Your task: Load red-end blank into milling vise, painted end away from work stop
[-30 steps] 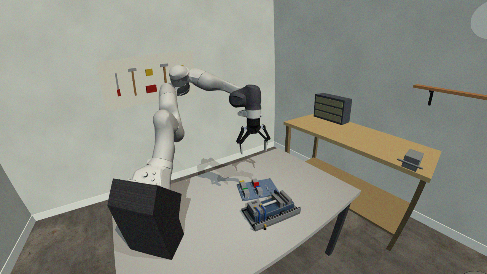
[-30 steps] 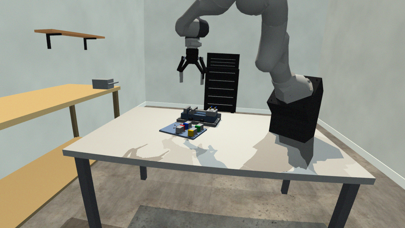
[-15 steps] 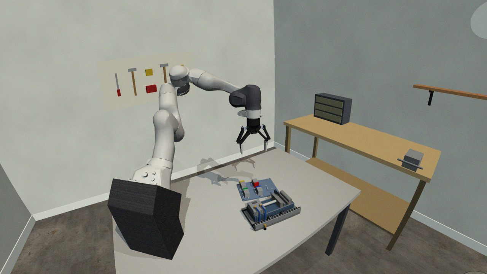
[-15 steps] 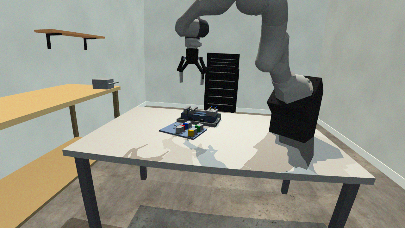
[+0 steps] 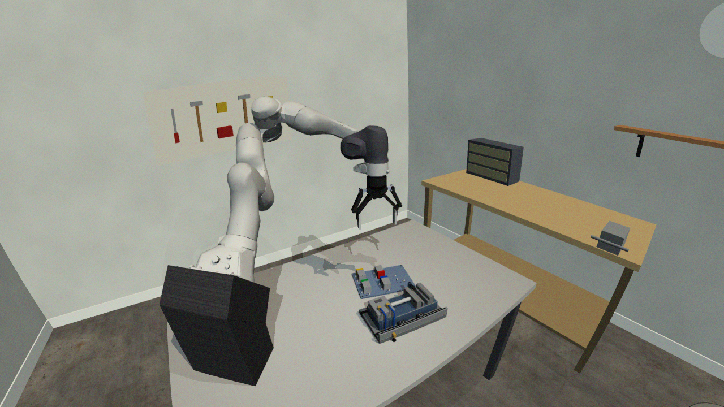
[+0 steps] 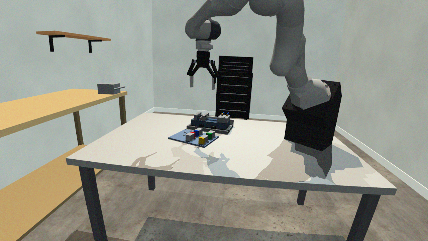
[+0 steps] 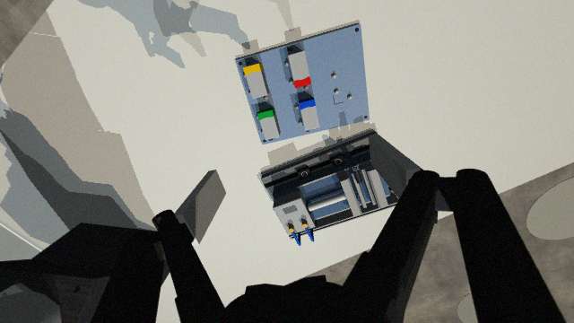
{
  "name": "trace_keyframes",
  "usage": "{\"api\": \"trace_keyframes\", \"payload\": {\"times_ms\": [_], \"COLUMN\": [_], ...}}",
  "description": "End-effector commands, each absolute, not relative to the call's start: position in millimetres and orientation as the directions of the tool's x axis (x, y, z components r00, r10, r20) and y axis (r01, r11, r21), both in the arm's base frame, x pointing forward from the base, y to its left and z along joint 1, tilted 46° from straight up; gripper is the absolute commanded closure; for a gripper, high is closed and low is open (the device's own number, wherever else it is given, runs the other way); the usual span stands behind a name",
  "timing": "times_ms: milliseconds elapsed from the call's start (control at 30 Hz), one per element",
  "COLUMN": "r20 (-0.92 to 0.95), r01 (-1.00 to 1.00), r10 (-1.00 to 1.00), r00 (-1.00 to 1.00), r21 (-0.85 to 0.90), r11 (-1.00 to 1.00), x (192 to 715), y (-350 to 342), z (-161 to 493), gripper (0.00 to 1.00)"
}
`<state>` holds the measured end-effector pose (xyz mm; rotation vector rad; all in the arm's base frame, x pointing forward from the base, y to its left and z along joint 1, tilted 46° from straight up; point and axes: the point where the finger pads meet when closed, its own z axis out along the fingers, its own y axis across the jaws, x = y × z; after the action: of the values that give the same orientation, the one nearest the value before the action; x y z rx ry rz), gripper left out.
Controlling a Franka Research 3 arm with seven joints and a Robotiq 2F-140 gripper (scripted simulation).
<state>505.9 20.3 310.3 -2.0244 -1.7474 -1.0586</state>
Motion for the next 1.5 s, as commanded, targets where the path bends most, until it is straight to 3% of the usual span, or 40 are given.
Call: {"api": "trace_keyframes", "payload": {"times_ms": [0,900,1067,1467], "r20": [0.668,0.668,0.669,0.669], "r01": [0.937,0.937,0.937,0.937], "r10": [0.744,0.744,0.743,0.743], "r00": [0.009,0.009,0.010,0.010], "r21": [0.255,0.255,0.254,0.254], "r11": [-0.240,-0.240,-0.241,-0.241], "x": [506,506,527,527], "y": [20,20,59,59], "z": [310,310,270,270], "gripper": [0.00,0.00,0.00,0.00]}}
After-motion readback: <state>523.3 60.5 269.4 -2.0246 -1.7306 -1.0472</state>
